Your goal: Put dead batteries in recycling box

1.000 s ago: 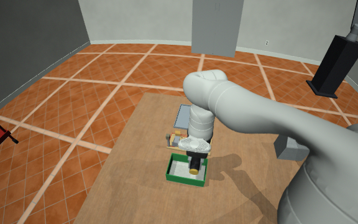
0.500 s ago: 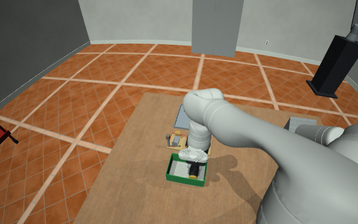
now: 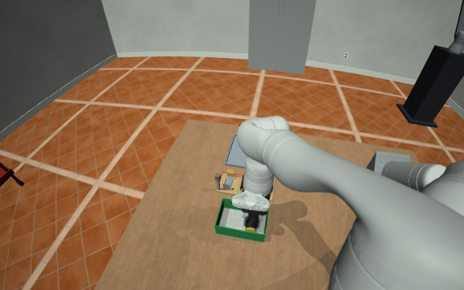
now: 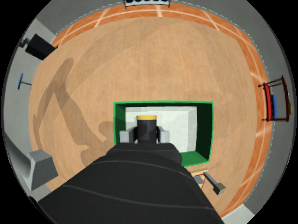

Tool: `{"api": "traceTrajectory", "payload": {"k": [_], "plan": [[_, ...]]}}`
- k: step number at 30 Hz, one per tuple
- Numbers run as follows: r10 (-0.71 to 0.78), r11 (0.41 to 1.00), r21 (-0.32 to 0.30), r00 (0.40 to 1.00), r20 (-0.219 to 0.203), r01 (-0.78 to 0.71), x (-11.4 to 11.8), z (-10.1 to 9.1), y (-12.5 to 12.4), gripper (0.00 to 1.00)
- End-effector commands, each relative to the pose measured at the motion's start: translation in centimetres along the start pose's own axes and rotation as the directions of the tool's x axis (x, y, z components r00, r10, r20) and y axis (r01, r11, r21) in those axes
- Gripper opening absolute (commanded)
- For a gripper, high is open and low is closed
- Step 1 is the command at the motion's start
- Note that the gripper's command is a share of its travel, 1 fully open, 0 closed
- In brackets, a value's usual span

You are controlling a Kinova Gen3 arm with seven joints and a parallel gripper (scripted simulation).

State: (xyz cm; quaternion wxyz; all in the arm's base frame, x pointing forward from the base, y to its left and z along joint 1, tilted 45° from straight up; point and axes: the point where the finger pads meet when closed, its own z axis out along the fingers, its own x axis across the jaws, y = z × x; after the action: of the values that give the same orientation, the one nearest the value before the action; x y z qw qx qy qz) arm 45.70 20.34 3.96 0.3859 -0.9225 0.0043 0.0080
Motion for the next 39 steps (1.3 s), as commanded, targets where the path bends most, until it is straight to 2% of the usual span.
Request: {"api": "traceTrajectory", "payload": {"k": [1, 25, 29, 34, 36, 39], "plan": [[0.0, 1.0, 0.0, 1.0, -0.002, 0.0, 0.1, -0.1, 0.0, 0.9], [0.0, 1.0, 0.0, 1.0, -0.002, 0.0, 0.1, -0.3, 0.0, 0.9], [0.0, 1.0, 0.0, 1.0, -0.002, 0.0, 0.1, -1.2, 0.0, 0.9], [0.0, 1.0, 0.0, 1.0, -0.002, 0.0, 0.1, -3.3, 0.0, 0.9], [0.0, 1.0, 0.0, 1.0, -0.002, 0.0, 0.1, -3.3, 0.0, 0.9], [0.0, 1.0, 0.0, 1.0, -0.002, 0.0, 0.1, -4.7, 0.0, 0.9]]}}
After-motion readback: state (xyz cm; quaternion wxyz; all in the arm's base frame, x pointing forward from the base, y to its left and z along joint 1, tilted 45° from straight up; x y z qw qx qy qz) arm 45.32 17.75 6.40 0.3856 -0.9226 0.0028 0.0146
